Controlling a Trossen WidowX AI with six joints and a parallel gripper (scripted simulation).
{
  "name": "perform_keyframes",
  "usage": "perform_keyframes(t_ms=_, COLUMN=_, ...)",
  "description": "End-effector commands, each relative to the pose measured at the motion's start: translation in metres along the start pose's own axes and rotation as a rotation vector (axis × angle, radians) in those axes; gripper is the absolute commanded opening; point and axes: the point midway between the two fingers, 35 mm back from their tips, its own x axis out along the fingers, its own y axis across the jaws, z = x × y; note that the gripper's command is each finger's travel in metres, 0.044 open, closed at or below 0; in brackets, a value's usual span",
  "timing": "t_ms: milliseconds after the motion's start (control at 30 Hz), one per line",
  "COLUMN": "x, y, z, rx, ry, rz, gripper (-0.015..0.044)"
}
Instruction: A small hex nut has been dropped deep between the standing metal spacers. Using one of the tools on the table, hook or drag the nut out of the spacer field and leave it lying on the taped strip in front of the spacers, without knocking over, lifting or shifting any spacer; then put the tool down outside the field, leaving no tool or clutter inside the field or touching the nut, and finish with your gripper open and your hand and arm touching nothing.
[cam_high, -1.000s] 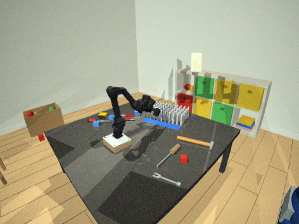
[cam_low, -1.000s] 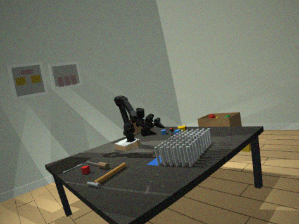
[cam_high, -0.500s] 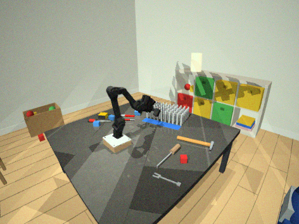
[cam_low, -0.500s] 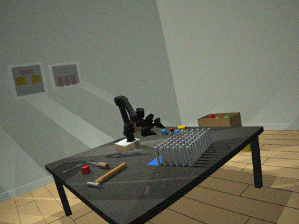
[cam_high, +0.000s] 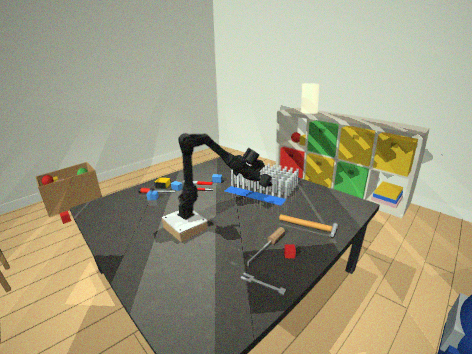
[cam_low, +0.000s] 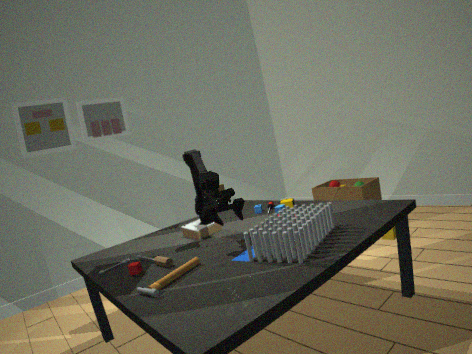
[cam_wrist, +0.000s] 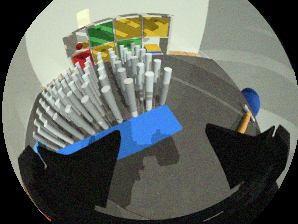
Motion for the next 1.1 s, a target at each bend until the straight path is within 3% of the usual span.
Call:
perform_keyframes(t_ms=0, x=0.002, y=-0.061, z=-0.004, rx=-0.049, ry=0.159, rz=-0.141, gripper=0.044)
perform_keyframes(t_ms=333, x=-0.031, y=-0.179, z=-0.032, rx=-0.221, ry=0.619, rz=-0.275, gripper=0.044)
perform_keyframes(t_ms=733, x=-0.112, y=-0.261, z=-0.07, rx=-0.365, ry=1.089, rz=-0.16, gripper=0.044)
perform_keyframes(t_ms=1067, x=-0.118, y=-0.265, z=-0.072, rx=-0.371, ry=1.115, rz=-0.145, gripper=0.044)
